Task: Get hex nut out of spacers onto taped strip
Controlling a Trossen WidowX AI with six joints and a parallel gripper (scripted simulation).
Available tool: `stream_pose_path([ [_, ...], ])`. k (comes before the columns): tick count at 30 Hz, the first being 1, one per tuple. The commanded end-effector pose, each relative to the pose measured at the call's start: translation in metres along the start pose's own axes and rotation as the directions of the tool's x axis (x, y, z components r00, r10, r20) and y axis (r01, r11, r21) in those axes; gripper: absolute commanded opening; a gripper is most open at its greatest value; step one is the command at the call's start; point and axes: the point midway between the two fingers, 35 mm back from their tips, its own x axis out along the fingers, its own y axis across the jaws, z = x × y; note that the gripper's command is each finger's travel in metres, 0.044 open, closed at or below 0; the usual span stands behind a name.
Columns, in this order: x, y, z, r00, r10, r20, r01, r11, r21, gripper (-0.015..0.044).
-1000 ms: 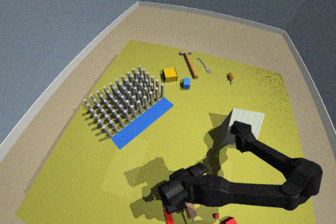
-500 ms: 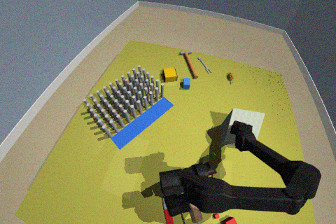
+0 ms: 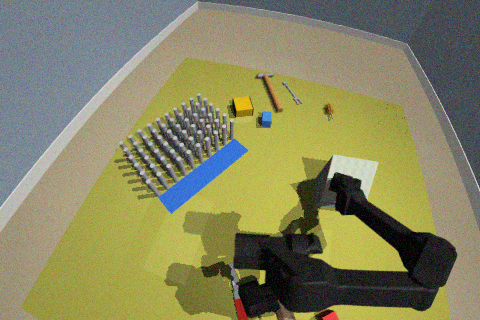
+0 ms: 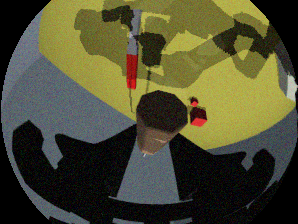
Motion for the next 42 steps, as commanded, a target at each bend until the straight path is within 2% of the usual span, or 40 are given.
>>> stream_pose_path([
  [1, -0.004, 0.002, 0.002, 1.0, 0.012, 0.019, -0.01, 0.998, -0.068, 0.0],
  [9, -0.013, 0.007, 0.017, 0.995, 0.028, 0.099, 0.005, 0.95, -0.313, 0.0],
  [18, -0.025, 0.015, 0.034, 0.981, 0.052, 0.187, 0.062, 0.83, -0.554, 0.0],
  [32, -0.054, 0.028, 0.073, 0.929, 0.095, 0.358, 0.24, 0.582, -0.777, 0.0],
  [42, -0.081, 0.039, 0.098, 0.864, 0.137, 0.484, 0.399, 0.399, -0.825, 0.0],
])
